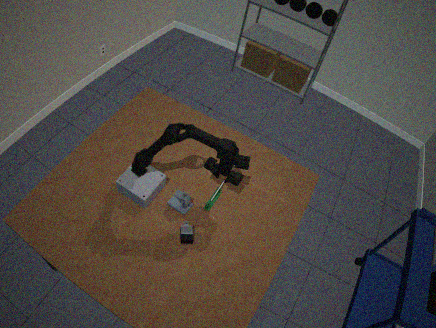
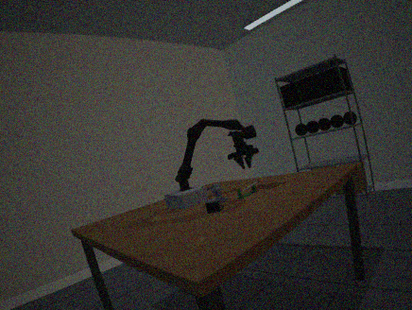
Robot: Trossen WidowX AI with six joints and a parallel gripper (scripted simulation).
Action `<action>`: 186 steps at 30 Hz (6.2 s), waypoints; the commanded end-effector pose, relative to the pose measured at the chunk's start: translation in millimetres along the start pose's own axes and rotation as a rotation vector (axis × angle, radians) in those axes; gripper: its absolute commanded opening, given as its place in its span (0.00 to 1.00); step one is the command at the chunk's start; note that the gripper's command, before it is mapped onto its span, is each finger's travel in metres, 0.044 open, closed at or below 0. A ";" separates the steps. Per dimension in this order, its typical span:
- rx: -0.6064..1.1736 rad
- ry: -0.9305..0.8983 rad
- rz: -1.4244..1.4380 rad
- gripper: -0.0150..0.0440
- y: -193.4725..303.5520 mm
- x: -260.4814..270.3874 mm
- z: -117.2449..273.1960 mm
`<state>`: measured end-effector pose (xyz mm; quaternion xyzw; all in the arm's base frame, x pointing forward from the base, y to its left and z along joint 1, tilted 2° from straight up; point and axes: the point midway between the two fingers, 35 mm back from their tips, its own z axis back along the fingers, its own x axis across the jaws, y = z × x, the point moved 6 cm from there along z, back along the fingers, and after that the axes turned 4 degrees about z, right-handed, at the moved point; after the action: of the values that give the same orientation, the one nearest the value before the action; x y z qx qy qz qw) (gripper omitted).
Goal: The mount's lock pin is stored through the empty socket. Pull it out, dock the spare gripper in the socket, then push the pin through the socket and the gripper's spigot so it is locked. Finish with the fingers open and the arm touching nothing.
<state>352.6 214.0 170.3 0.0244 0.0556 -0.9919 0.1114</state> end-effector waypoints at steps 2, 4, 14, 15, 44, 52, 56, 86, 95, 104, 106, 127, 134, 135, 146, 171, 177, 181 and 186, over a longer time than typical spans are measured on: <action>-0.001 0.007 0.023 0.56 3.3 4.2 8.5; -0.001 0.007 0.023 0.56 3.8 3.4 0.4; -0.001 0.007 0.023 0.56 9.3 1.6 -61.7; -0.001 0.007 0.023 0.56 9.4 1.5 -62.2; -0.001 0.006 0.023 0.56 14.2 2.4 -107.7; -0.001 0.006 0.023 0.56 15.9 3.9 -120.2; -0.001 0.006 0.023 0.56 16.1 4.0 -121.3; 0.001 -0.004 0.016 0.25 15.0 5.4 -106.8; 0.007 -0.026 0.014 0.25 14.9 7.9 -97.3; 0.012 -0.040 0.012 0.25 14.7 9.4 -90.2; 0.014 -0.048 0.012 0.25 15.5 10.1 -95.9; 0.018 -0.047 0.015 0.25 59.8 3.5 -79.8; 0.019 -0.047 0.016 0.25 70.5 2.7 -76.2; 0.019 -0.047 0.016 0.25 70.6 2.7 -77.0; 0.021 -0.054 0.017 0.25 72.2 2.6 -93.1; 0.019 -0.048 0.018 0.25 74.9 3.8 -116.8; 0.019 -0.048 0.018 0.25 74.9 3.8 -116.8; 0.019 -0.048 0.018 0.25 74.9 3.8 -116.8; 0.019 -0.048 0.018 0.25 74.9 3.8 -116.8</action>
<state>369.5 154.2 51.2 0.0044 0.0440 -0.9921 0.1177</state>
